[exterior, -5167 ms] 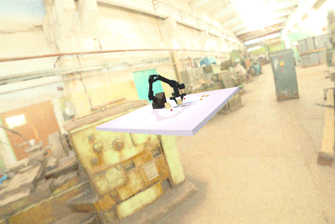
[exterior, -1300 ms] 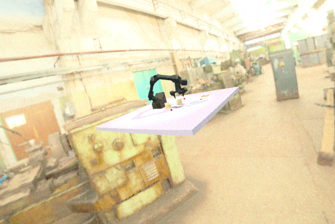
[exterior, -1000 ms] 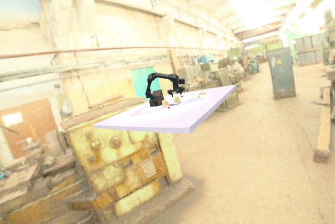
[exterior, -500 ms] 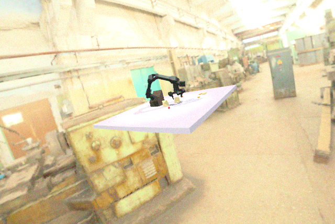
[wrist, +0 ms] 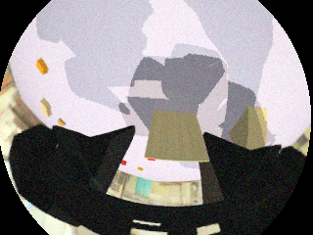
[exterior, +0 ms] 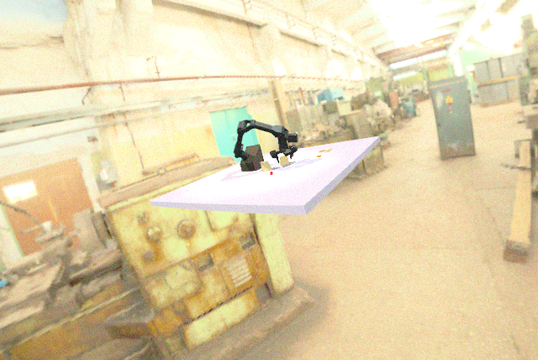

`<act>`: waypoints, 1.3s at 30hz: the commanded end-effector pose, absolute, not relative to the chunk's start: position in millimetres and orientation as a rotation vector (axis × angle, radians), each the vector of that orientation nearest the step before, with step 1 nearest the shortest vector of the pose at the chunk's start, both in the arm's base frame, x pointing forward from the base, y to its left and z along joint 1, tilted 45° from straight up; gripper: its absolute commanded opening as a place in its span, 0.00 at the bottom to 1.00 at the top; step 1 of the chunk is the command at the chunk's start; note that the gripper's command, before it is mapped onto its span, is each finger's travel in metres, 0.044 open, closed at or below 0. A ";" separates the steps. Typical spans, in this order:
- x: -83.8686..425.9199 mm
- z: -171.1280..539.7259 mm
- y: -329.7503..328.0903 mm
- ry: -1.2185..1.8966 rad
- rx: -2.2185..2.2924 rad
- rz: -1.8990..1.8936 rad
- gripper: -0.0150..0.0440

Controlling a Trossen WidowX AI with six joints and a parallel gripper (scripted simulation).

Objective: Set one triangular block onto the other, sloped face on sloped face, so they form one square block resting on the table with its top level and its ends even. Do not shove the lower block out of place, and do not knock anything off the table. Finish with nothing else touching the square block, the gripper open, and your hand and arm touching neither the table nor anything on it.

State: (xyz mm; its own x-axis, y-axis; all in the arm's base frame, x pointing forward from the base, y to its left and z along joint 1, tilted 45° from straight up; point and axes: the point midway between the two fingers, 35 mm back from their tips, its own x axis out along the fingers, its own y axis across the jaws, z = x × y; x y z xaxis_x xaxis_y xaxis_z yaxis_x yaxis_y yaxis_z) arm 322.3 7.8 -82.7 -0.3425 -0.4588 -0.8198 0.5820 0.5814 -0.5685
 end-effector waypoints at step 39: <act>307.1 -90.3 10.7 1.469 0.013 -1.051 0.25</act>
